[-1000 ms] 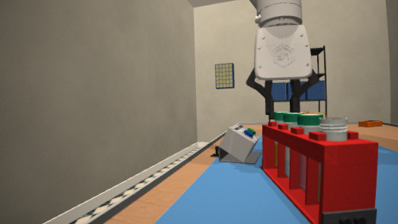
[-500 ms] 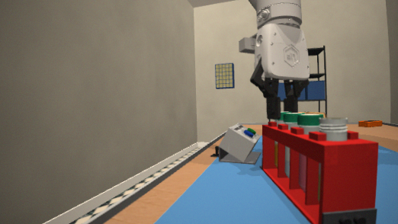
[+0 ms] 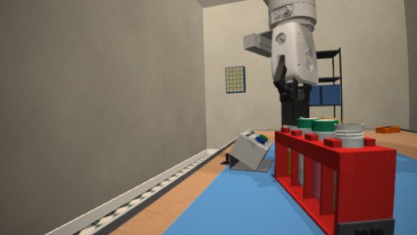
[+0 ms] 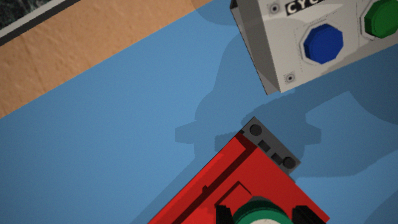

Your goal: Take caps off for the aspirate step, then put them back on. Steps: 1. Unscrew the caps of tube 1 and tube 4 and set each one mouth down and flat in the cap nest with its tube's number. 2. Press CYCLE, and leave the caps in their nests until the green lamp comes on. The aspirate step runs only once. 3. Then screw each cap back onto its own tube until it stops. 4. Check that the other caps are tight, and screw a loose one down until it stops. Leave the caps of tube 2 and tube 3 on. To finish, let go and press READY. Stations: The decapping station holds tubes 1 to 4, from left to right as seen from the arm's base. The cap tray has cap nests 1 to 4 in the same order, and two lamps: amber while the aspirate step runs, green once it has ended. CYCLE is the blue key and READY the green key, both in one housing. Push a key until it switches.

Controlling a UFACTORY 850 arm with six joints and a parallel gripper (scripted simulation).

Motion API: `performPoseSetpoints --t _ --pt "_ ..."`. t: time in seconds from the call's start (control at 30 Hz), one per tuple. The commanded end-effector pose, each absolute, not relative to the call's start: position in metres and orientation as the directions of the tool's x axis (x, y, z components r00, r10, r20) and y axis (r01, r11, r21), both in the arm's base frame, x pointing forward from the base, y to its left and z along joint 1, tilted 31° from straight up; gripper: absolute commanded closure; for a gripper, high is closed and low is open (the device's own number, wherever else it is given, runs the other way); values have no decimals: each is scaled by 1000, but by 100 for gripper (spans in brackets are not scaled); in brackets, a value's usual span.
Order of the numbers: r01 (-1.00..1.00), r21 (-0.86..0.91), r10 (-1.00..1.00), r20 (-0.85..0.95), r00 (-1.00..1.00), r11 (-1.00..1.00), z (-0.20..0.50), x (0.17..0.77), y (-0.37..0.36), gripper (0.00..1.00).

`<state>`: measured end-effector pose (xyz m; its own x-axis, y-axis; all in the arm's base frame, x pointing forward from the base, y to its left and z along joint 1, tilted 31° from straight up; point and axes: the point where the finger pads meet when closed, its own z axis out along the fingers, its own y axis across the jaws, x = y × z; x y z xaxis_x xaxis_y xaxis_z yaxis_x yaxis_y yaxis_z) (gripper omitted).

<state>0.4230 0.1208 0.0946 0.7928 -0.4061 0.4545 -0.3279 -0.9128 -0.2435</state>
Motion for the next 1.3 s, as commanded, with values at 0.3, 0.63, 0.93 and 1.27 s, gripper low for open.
performPoseSetpoints --t 0.3,0.63,0.93,1.27 --pt "-324 -225 -393 466 793 -919 95 423 121 54" --pt "-617 -394 -732 335 594 -681 95 423 121 54" --pt "-777 -482 -914 188 359 -404 95 423 121 54" --pt "-856 -517 -1000 -23 14 0 95 423 121 54"
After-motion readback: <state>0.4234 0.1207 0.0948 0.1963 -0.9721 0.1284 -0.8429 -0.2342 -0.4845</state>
